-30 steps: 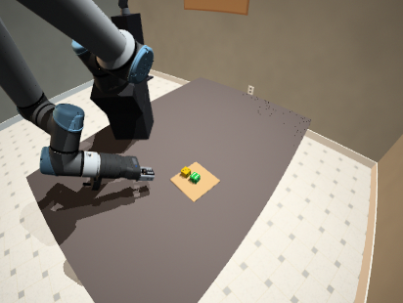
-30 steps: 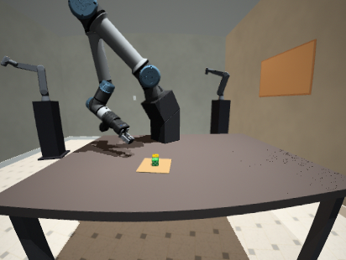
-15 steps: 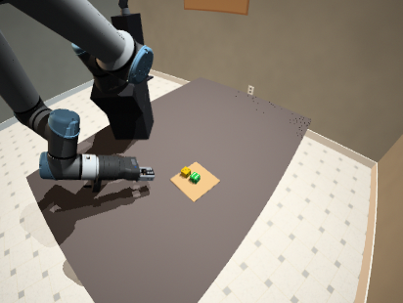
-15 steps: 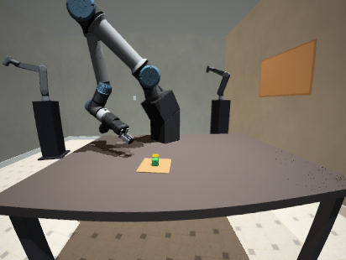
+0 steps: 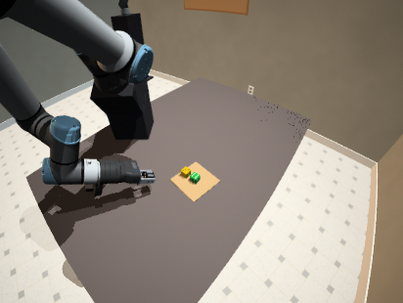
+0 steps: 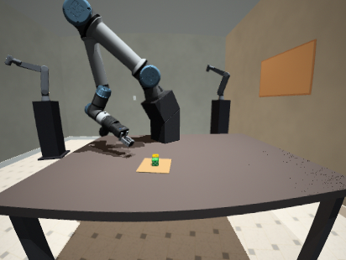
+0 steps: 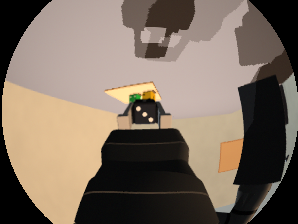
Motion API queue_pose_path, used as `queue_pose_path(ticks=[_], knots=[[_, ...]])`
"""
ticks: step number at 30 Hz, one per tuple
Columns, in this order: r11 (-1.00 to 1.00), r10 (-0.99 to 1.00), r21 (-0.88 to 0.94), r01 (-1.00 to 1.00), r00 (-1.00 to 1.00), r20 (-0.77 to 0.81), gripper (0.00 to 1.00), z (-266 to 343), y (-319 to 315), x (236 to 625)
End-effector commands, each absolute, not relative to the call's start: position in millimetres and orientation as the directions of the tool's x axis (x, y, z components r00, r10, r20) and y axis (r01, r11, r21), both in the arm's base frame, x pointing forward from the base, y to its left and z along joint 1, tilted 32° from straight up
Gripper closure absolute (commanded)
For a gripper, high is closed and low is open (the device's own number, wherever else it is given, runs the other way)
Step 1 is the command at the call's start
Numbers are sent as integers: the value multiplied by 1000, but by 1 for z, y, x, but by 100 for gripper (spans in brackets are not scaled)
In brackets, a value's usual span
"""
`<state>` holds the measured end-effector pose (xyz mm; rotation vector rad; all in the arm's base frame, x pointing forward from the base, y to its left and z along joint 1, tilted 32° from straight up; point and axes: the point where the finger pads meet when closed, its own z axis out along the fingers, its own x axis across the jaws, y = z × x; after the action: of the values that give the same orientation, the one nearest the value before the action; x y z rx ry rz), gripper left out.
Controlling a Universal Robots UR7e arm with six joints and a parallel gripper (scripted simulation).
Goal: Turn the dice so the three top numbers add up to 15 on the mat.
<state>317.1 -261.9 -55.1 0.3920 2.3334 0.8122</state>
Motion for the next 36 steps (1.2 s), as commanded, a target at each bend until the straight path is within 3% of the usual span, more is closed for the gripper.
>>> queue_pose_path(ticks=[1, 36], knots=[[765, 457, 640, 69, -758, -465, 43, -70, -270, 321], [765, 457, 640, 69, -758, -465, 43, -101, -287, 329]])
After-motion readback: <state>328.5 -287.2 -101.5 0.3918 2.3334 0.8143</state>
